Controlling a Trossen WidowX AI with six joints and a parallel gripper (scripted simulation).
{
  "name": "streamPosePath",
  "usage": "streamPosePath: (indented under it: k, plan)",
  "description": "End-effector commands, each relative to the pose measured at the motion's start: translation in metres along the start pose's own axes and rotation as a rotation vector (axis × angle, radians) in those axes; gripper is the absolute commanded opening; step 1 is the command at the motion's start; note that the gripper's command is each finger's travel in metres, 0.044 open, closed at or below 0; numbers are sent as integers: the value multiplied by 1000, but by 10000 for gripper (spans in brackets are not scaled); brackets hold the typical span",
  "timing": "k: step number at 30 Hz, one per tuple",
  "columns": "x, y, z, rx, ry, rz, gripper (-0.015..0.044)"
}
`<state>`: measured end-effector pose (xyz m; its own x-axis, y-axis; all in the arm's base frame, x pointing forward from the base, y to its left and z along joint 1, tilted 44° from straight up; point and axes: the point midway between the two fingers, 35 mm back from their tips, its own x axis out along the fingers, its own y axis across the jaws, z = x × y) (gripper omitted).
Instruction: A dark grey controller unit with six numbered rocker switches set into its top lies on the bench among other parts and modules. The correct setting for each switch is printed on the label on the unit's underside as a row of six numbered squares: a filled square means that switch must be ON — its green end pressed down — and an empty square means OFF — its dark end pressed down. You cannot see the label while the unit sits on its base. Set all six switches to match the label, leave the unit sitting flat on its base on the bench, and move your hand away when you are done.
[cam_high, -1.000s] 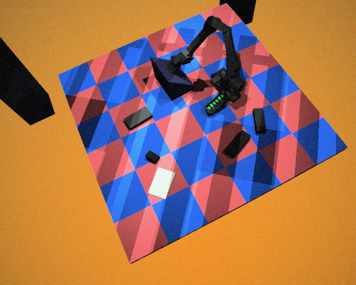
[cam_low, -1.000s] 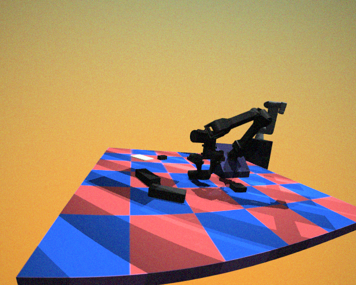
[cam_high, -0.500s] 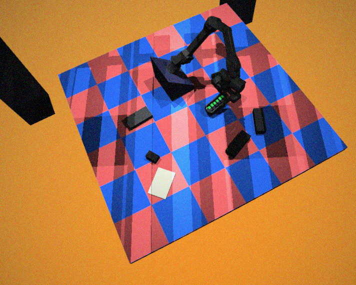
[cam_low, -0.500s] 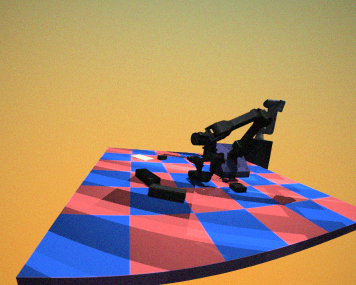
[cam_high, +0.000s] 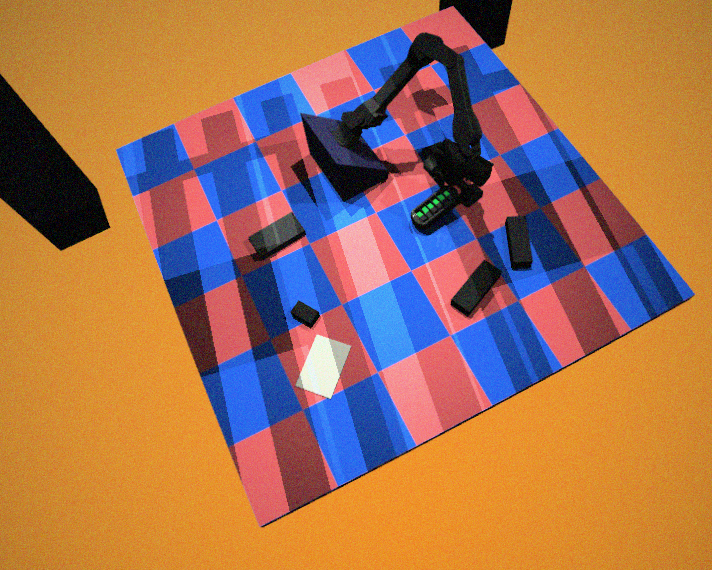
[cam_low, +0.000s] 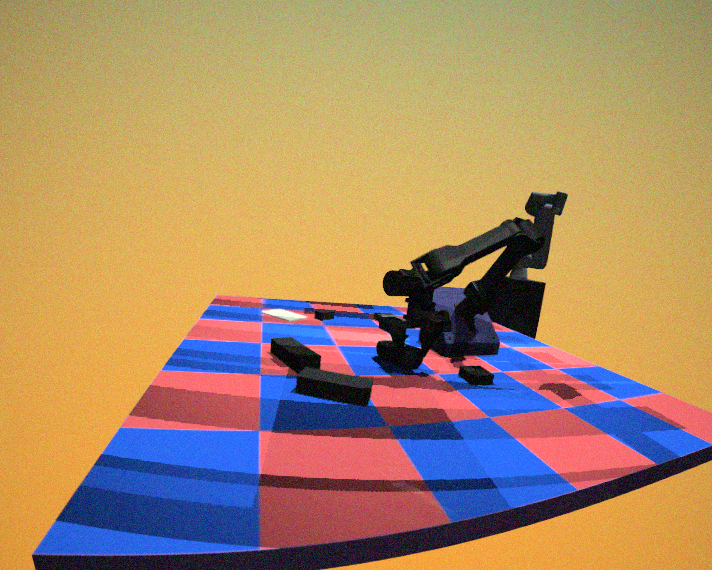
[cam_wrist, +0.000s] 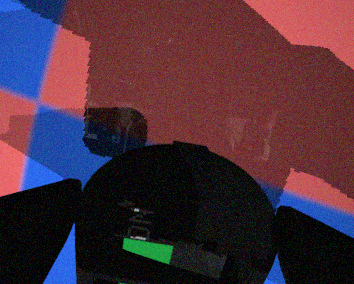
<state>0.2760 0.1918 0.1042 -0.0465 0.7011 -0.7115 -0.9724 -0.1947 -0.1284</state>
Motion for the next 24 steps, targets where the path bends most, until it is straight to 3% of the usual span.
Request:
streamPosePath:
  k: [1,23,24]
  plan:
    - [3,2,-4,19,11,3,338]
    - [12,1,2,5,3,2,338]
    - [12,1,2,1,0,1,364]
